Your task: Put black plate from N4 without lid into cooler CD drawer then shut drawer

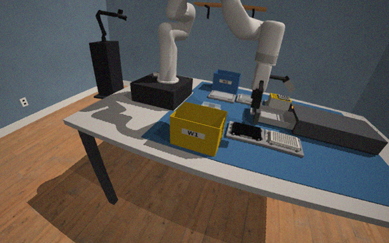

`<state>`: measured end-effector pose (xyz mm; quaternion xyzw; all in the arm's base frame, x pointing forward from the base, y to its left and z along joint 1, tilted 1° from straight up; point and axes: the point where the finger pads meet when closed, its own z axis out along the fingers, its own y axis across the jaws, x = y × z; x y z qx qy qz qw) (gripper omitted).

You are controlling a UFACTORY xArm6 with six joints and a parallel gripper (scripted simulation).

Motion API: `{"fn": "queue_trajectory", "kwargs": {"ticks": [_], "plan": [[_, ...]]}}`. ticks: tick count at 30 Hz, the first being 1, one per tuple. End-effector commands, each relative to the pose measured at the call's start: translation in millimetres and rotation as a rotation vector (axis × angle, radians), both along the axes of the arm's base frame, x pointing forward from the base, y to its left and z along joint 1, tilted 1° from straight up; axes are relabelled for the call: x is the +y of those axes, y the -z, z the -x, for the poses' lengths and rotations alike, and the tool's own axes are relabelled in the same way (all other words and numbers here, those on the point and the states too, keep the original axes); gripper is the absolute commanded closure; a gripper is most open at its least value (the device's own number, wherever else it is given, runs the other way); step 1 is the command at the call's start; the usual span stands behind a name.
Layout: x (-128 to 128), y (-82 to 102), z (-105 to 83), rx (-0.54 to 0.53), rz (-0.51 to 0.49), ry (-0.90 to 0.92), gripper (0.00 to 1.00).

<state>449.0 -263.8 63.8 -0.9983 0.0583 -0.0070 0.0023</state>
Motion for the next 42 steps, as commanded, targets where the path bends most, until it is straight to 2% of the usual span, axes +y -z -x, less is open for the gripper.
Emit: {"fn": "queue_trajectory", "kwargs": {"ticks": [1, 42], "plan": [[-1, -1.9, -1.3, -0.004, 0.002, 0.000, 0.00], [-1, 59.8, -2.3, -0.004, 0.003, 0.001, 0.00]]}}
